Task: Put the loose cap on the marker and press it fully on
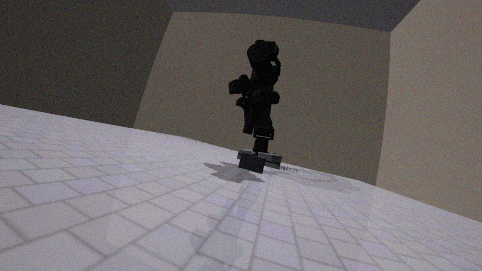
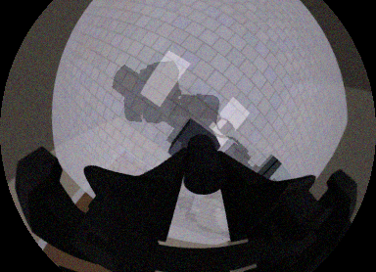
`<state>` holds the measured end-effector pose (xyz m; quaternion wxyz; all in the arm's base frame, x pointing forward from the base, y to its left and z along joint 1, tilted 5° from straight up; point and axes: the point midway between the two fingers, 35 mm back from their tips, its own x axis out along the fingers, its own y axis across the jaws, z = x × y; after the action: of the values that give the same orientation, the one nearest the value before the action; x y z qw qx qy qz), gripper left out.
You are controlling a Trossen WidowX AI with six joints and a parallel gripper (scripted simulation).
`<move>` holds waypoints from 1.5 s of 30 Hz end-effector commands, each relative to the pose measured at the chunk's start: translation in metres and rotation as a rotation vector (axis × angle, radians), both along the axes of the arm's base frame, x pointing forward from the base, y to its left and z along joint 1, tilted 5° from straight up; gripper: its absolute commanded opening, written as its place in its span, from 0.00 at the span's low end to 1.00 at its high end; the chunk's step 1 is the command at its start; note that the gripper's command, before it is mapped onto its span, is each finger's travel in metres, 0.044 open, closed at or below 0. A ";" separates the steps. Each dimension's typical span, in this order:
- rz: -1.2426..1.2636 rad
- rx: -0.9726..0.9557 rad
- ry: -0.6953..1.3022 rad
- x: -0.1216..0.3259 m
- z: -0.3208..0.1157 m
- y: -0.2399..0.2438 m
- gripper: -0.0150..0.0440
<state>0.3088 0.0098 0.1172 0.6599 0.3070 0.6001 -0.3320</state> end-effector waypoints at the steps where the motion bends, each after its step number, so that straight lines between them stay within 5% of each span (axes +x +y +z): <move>1: -0.003 -0.002 -0.002 -0.008 0.007 0.014 0.25; 45: -0.003 -0.001 -0.001 -0.017 -0.033 0.030 0.25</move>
<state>0.2915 0.0404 0.0916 0.6600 0.3093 0.5982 -0.3330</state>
